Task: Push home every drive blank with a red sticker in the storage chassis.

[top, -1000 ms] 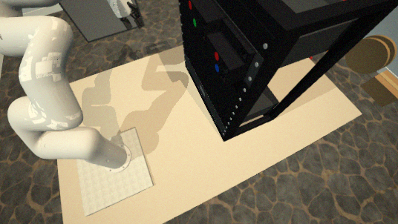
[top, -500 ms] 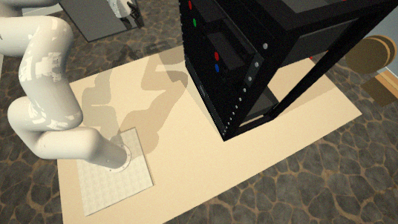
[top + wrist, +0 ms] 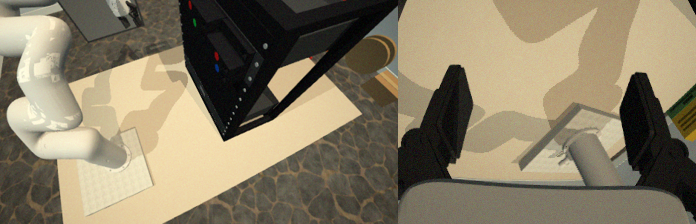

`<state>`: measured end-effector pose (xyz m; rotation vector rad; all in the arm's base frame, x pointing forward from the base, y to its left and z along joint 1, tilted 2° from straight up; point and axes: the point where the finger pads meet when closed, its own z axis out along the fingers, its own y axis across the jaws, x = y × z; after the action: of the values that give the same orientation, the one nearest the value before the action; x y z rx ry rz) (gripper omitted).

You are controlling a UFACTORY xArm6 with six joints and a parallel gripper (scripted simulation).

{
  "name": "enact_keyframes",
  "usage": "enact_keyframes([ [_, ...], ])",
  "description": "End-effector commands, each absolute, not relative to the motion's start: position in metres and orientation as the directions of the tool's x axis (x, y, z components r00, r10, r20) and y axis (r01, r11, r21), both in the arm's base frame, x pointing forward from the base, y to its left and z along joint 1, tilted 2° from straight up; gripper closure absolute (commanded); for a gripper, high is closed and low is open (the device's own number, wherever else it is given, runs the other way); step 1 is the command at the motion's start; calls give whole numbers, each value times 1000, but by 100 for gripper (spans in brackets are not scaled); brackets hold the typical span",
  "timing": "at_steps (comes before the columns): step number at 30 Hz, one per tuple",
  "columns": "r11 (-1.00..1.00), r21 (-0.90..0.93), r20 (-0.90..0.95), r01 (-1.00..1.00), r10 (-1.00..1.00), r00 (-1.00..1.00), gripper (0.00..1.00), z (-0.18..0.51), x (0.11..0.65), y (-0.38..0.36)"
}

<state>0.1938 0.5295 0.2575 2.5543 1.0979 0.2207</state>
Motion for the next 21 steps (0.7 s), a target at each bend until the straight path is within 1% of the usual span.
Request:
enact_keyframes([
  [1, -641, 350, 21, 683, 734, 679, 0, 262, 189, 535],
  [10, -643, 287, 51, 710, 750, 659, 0, 268, 177, 547],
  [21, -633, 128, 136, 764, 774, 618, 0, 290, 145, 574],
])
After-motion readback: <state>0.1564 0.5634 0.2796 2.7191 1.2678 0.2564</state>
